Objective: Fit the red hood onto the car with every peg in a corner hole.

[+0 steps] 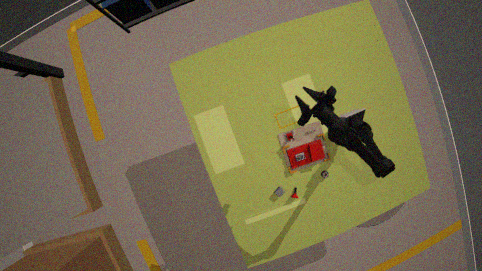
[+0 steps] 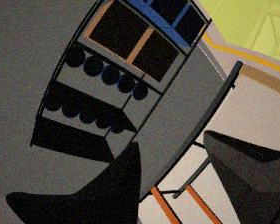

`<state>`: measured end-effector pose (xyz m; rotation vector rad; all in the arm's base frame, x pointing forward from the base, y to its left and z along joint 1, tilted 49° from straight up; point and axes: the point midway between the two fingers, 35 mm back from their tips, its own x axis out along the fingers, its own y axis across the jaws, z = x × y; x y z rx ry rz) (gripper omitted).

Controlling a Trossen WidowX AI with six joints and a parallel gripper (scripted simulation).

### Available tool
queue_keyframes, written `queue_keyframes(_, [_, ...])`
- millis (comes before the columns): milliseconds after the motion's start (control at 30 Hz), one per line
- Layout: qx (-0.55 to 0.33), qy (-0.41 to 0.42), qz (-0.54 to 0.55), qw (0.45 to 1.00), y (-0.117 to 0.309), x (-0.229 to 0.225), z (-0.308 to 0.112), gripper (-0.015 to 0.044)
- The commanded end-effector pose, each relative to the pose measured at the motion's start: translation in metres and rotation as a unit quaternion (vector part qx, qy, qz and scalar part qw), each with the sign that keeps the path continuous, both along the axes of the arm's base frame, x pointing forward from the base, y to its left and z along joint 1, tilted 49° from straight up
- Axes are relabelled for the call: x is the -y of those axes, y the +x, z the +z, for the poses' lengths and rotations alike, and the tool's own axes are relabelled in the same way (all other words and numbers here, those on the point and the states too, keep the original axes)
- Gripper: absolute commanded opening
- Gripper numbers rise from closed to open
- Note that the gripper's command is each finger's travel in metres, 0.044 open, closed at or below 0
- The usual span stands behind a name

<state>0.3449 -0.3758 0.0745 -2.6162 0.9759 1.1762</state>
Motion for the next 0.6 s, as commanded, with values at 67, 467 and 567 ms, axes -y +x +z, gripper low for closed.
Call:
queue_keyframes(67, [-0.033,-0.014,0.053,0.998,0.003,-0.01,-0.003,0.0298])
queue_keyframes(467, [-0.214,-0.136,0.474,0.843,0.013,-0.095,-0.02,0.044])
queue_keyframes(567, [-0.234,-0.169,0.568,0.771,0.013,-0.117,-0.023,0.044])
